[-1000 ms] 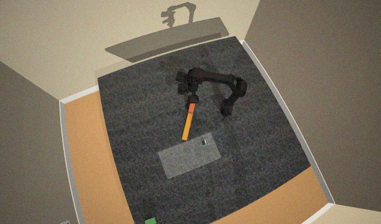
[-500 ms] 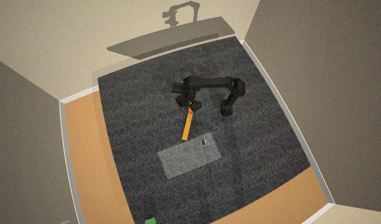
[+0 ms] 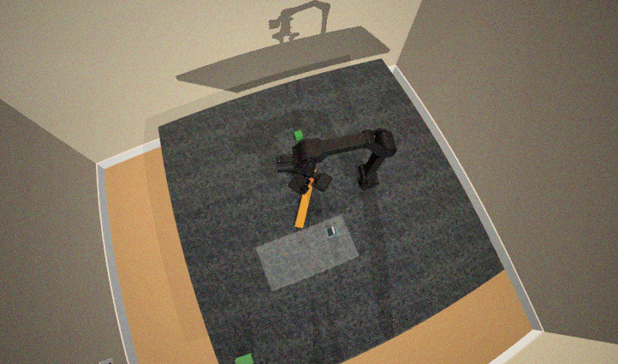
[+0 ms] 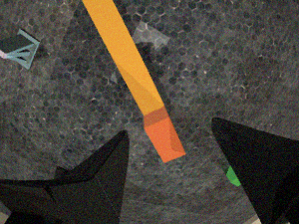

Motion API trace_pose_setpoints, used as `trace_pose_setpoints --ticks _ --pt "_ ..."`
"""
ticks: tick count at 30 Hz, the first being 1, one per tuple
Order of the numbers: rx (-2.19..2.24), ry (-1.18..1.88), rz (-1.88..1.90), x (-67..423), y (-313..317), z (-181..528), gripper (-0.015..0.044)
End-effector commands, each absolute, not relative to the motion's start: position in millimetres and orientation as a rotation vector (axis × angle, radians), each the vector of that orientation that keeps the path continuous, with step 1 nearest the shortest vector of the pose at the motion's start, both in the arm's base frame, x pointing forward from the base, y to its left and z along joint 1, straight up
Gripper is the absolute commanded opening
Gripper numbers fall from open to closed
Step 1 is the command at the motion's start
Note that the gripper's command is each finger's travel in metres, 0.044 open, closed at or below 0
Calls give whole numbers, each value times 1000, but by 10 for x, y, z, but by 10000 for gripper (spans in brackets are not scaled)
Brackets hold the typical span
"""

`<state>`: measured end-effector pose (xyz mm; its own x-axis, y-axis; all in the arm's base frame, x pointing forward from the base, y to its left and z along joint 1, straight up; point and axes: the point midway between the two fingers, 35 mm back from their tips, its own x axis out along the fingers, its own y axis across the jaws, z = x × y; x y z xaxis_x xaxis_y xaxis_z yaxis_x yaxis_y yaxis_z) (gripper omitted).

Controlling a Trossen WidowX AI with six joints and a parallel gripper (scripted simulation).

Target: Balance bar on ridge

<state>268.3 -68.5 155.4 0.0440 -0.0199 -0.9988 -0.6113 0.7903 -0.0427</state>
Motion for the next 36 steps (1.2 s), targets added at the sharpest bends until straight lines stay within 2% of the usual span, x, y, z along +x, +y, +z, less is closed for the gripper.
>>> trace_pose_setpoints --ticks 1,14,26,36 --pt "-634 1452 599 2731 -512 1548 315" --pt "-762 1413 737 2787 -288 1521 315" --pt "-762 1413 737 2808 -290 778 315" --pt "-762 1413 737 2804 -290 706 315"
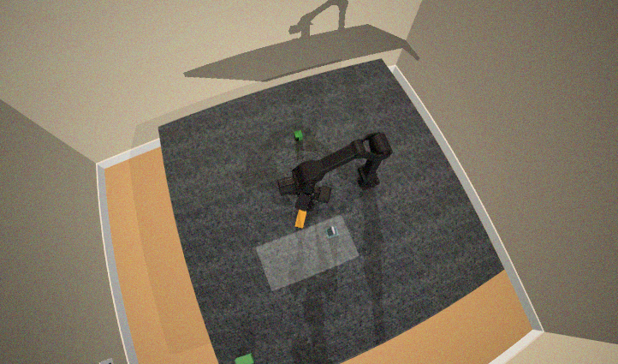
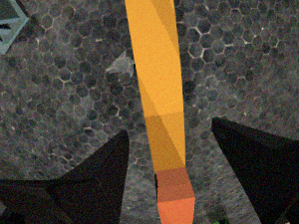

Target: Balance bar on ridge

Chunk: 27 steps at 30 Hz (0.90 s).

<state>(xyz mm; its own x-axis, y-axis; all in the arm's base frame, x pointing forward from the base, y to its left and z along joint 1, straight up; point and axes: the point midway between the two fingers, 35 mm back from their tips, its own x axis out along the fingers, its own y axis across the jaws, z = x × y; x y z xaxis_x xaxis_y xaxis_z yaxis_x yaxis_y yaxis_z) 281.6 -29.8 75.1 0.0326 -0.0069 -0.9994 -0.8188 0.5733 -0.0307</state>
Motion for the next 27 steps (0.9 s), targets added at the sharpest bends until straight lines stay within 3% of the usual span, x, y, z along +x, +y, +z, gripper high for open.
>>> trace_pose_setpoints --ticks 1,27 --pt "-762 1413 737 2805 -290 693 315" --pt "-762 1413 737 2808 -290 474 315"
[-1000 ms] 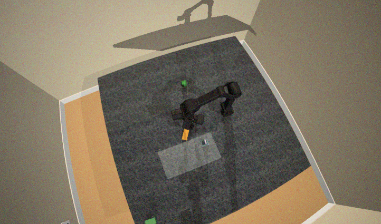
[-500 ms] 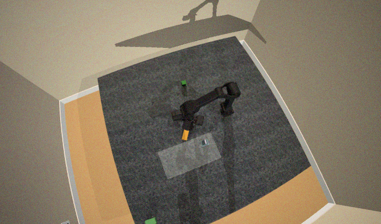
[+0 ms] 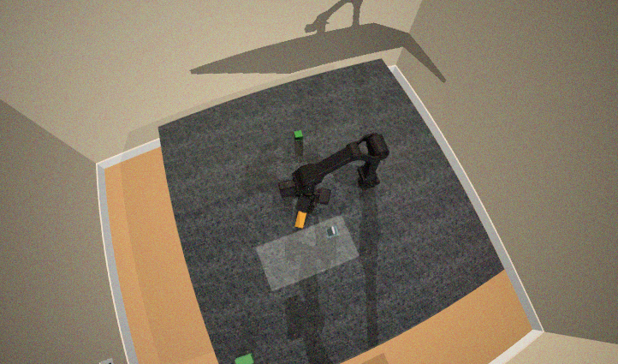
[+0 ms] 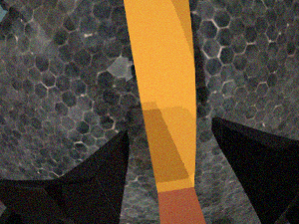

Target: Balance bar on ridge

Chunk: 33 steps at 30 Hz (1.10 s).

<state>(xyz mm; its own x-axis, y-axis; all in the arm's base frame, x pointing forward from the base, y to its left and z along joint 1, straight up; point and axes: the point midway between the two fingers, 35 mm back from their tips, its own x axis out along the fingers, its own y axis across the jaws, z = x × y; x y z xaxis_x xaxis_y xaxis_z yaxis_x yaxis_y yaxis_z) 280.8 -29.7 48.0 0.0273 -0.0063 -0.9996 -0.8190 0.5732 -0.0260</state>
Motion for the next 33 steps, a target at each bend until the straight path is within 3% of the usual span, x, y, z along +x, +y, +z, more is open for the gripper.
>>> trace_pose_setpoints --ticks 1,3,9,18,22,33 --pt "-762 1413 737 2808 -290 474 315" --pt "-762 1413 737 2808 -290 474 315" --pt "-761 1416 732 2808 -297 479 157" --pt "-761 1416 732 2808 -297 479 97" --pt "-761 1416 732 2818 -297 540 0" --pt "-762 1415 733 2846 -298 817 0"
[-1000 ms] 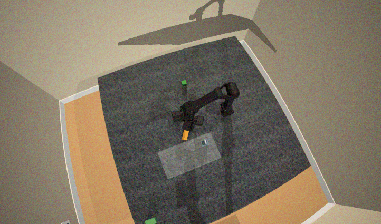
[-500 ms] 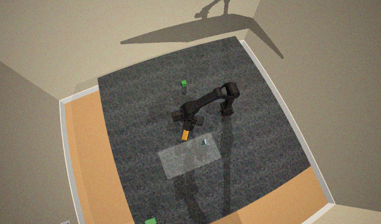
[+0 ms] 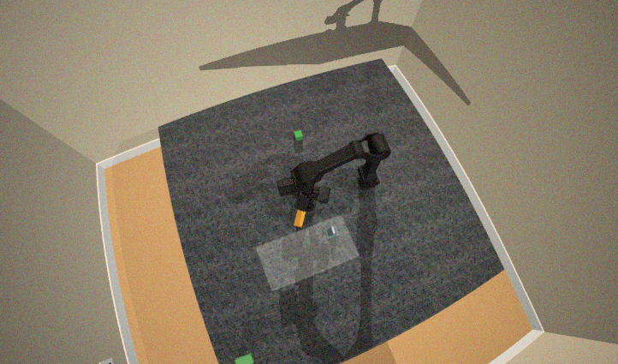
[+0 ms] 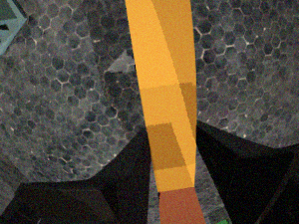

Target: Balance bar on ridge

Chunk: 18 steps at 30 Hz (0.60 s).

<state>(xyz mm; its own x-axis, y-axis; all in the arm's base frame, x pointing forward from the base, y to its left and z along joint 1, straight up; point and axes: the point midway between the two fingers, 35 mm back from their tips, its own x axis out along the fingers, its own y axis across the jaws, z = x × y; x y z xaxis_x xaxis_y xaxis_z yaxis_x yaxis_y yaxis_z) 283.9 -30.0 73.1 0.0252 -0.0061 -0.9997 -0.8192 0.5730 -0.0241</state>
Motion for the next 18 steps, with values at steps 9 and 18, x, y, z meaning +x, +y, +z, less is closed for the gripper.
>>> trace_pose_setpoints --ticks 9,18 --pt "-762 1414 735 2845 -297 1049 0" --pt "-762 1413 736 2823 -293 1282 0"
